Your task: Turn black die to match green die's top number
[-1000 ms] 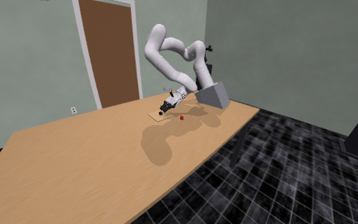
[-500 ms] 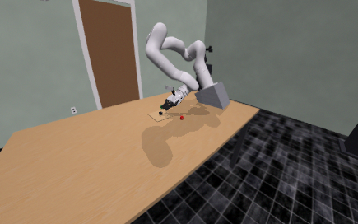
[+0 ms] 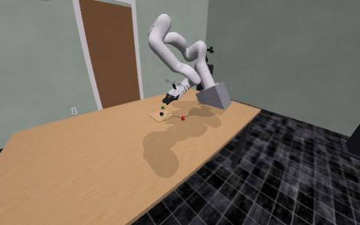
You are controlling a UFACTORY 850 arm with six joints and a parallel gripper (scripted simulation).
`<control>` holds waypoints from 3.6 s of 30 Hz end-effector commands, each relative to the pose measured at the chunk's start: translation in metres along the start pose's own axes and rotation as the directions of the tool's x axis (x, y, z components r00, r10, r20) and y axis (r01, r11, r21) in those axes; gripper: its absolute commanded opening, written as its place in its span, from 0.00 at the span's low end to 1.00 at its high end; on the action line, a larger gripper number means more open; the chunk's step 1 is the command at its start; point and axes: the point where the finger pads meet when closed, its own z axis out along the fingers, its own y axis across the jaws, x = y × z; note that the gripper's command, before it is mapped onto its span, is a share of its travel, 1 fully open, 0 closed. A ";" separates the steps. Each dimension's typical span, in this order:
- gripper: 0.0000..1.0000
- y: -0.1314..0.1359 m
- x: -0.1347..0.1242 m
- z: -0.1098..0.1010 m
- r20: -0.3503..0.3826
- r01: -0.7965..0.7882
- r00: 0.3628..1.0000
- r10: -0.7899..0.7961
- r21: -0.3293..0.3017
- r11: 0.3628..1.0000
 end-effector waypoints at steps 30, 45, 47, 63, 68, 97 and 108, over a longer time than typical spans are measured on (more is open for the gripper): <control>0.36 0.002 0.032 0.012 0.454 0.006 0.891 -0.003 -0.005 1.000; 0.36 0.001 0.048 0.022 0.710 0.004 0.704 -0.001 -0.003 1.000; 0.36 0.000 0.050 0.023 0.734 0.001 0.680 0.000 -0.001 1.000; 0.36 0.000 0.063 0.030 0.876 -0.001 0.482 0.000 0.000 1.000; 0.36 -0.001 0.064 0.031 0.883 -0.003 0.469 0.000 0.002 1.000; 0.36 -0.002 0.024 0.043 0.883 0.027 0.464 -0.068 0.062 0.998; 0.36 -0.002 0.024 0.043 0.883 0.027 0.464 -0.068 0.062 0.998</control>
